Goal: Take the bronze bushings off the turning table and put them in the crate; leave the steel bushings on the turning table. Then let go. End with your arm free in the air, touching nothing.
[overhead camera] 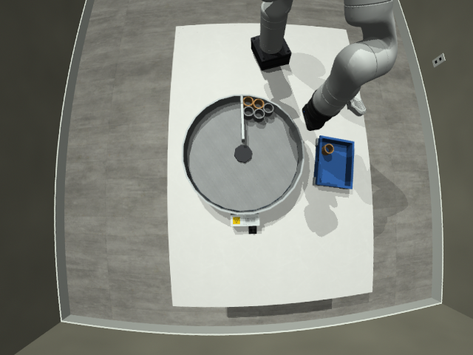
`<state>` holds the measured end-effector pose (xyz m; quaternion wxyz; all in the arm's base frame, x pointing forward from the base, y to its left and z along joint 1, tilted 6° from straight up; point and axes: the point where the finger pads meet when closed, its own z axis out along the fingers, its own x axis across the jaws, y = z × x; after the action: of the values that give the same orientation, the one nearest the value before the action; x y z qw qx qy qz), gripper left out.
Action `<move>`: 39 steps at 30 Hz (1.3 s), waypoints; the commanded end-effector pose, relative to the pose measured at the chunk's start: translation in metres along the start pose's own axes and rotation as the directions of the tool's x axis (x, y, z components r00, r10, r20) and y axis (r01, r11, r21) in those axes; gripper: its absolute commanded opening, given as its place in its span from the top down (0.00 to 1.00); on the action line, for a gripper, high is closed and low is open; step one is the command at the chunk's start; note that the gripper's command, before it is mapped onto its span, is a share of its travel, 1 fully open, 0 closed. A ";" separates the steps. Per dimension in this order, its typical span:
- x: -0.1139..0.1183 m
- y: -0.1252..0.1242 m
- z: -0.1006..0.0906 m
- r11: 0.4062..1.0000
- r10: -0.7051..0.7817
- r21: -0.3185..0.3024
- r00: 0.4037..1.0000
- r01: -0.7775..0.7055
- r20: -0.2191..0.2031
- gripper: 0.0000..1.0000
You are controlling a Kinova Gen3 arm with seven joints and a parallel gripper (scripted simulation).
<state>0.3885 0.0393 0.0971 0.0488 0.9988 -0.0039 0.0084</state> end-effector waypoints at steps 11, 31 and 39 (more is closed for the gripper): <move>-0.021 0.029 0.000 1.000 0.026 -0.002 1.000 -0.026 0.003 0.55; -0.063 0.080 0.006 1.000 0.026 -0.002 1.000 -0.026 0.004 0.55; -0.091 0.114 0.010 1.000 0.026 -0.002 1.000 -0.026 0.004 0.55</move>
<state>0.2974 -0.0707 0.0947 0.0497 0.9987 -0.0102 0.0044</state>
